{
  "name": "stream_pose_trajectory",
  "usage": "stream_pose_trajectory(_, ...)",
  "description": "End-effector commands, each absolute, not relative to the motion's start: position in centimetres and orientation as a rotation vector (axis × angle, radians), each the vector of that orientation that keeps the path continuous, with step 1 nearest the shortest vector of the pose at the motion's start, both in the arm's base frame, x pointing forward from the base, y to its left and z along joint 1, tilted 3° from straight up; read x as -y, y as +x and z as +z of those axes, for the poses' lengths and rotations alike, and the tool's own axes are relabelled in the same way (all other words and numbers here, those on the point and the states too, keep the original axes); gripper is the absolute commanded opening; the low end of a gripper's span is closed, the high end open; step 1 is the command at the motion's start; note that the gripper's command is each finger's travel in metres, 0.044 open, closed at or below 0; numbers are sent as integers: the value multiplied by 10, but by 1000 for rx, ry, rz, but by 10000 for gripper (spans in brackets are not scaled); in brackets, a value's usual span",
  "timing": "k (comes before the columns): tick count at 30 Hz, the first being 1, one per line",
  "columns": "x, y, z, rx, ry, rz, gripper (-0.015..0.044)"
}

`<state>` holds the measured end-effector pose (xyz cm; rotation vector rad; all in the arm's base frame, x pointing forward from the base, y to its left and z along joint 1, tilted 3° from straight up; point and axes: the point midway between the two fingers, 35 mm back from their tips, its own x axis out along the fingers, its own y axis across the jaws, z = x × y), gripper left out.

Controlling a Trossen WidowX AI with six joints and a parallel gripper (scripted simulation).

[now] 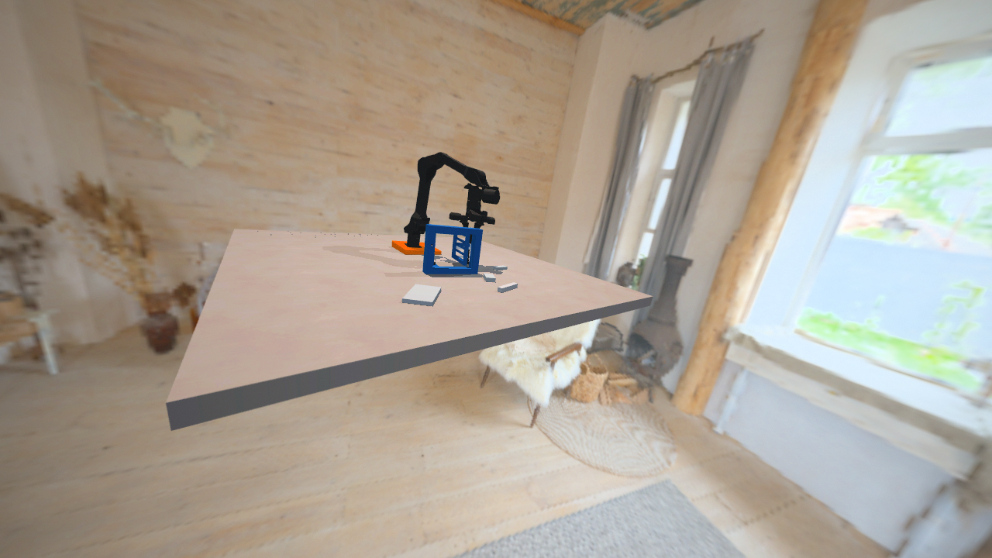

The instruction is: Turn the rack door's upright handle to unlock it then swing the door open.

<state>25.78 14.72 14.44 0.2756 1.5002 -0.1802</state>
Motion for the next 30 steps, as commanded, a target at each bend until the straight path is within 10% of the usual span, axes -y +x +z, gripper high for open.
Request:
stream_pose_trajectory(1, -146, 257, 144, -1502, 280, -191, 93)
stream_pose_trajectory(9, -146, 257, 144, -1502, 280, -191, 286)
stream_pose_trajectory(30, -147, 258, 168, -1502, 280, -191, 286)
